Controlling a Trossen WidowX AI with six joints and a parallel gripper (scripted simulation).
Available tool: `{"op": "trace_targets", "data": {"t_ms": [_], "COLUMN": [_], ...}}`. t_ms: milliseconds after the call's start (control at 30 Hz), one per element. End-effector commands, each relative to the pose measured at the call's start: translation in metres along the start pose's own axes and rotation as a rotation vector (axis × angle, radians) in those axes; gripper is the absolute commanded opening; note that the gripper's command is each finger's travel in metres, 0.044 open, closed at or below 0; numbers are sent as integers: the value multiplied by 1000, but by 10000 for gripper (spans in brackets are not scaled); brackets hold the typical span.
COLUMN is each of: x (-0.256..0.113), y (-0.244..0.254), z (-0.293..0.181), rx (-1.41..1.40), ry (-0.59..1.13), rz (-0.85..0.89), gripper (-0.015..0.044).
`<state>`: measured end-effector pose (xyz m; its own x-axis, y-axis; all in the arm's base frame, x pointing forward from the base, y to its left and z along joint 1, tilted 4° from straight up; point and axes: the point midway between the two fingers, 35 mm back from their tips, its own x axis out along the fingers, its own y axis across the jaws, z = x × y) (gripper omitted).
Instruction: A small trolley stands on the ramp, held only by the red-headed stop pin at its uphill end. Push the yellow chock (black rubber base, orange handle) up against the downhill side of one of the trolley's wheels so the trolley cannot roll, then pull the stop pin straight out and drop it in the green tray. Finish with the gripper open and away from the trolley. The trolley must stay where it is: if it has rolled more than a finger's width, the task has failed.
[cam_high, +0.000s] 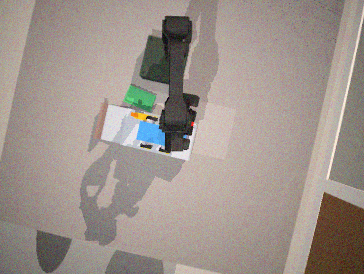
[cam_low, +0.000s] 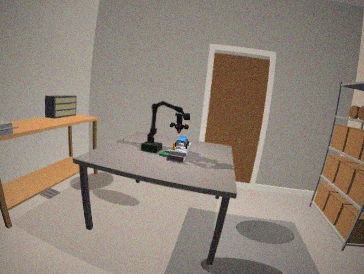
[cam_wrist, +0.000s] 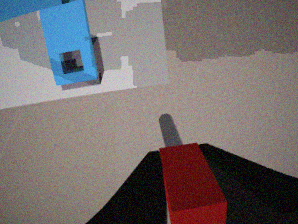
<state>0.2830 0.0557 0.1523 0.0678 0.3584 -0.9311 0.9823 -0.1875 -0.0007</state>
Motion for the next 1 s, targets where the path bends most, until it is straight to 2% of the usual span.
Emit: {"op": "trace_targets", "data": {"t_ms": [0, 400, 967], "x": [0, 0, -9], "y": [-14, -39, -34], "z": [-1, -2, 57], "rx": [4, 5, 5], "ry": [4, 4, -3], "rz": [4, 2, 2], "gripper": [0, 0, 0]}}
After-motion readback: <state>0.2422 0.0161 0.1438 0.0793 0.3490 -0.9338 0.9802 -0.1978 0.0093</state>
